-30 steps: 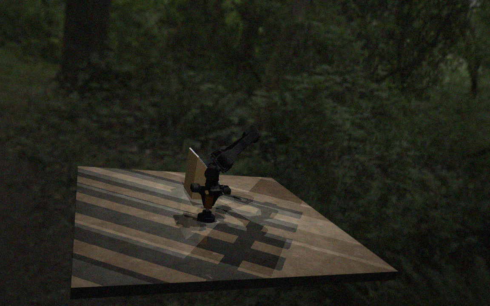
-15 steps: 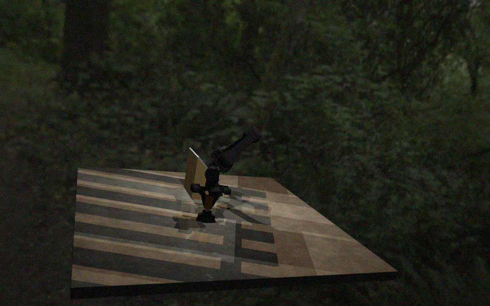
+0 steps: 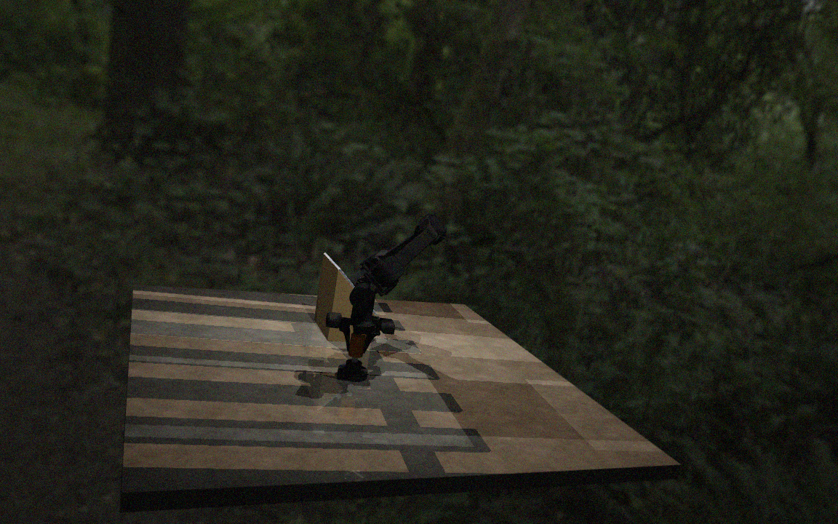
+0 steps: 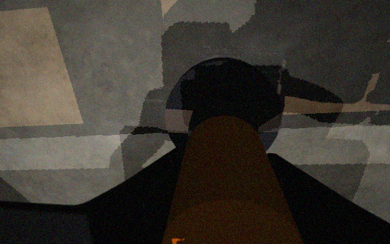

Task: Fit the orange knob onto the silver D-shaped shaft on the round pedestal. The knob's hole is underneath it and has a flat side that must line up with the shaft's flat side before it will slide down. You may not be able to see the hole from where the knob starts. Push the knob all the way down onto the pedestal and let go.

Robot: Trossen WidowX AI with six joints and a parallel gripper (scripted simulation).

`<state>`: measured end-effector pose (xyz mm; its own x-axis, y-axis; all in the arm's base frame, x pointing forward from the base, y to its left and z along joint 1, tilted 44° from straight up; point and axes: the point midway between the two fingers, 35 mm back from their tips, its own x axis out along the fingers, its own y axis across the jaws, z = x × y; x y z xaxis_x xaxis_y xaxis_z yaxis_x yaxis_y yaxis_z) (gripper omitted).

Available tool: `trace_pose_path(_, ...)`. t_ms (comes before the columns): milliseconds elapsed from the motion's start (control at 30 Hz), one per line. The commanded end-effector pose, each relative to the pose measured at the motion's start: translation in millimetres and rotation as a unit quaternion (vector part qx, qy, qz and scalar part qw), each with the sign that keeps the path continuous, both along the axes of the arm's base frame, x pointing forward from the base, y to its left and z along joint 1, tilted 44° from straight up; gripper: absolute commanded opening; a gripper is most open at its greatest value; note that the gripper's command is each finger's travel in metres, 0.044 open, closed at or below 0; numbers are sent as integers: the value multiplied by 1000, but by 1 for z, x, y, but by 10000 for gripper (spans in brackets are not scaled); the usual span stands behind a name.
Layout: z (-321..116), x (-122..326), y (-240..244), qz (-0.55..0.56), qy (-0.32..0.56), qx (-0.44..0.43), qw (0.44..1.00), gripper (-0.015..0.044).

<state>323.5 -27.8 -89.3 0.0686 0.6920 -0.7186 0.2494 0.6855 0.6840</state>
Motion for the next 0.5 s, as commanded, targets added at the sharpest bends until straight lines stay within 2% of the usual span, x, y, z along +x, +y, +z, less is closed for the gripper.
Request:
trace_pose_path(0, 0, 2, -2, -24, 20, 1, 1000, 0)
trace_pose_path(467, -2, 0, 2, -24, 20, 1, 1000, 0)
